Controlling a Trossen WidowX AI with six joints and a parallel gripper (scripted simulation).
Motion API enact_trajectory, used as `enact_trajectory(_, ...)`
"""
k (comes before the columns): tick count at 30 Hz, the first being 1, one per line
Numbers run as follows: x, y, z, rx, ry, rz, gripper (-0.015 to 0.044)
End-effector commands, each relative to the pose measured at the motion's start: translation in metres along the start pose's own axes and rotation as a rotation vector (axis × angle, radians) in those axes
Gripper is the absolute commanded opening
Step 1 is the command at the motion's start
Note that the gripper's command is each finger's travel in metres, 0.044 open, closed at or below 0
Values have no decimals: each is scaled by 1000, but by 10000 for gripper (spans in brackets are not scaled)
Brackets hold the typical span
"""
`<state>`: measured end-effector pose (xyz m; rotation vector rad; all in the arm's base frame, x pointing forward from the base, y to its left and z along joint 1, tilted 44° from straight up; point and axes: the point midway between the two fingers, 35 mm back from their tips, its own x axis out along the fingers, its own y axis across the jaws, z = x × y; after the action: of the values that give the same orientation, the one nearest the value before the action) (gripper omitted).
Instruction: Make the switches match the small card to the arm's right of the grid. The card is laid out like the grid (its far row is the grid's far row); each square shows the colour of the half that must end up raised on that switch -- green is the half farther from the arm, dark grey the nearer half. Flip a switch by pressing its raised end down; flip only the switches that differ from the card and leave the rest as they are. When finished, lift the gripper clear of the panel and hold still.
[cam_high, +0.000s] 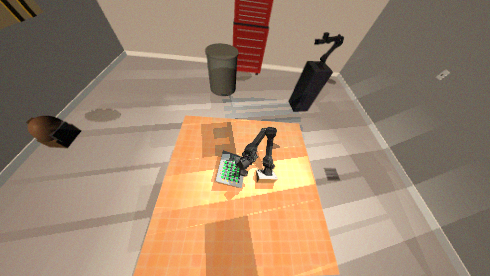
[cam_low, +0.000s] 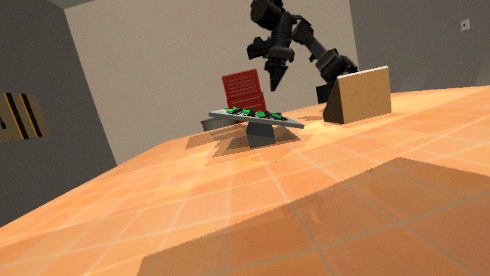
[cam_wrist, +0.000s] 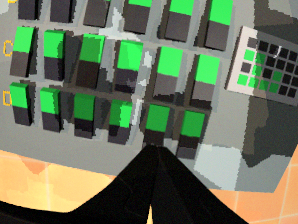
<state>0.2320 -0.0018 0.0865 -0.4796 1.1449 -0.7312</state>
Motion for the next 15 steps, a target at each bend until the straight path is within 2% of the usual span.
enact_trajectory(1, -5, 19, 25, 8, 0, 4, 0)
enact_trajectory(4, -6, 31, 40, 9, 0, 5, 0)
enact_trajectory(15, -6, 31, 40, 9, 0, 5, 0)
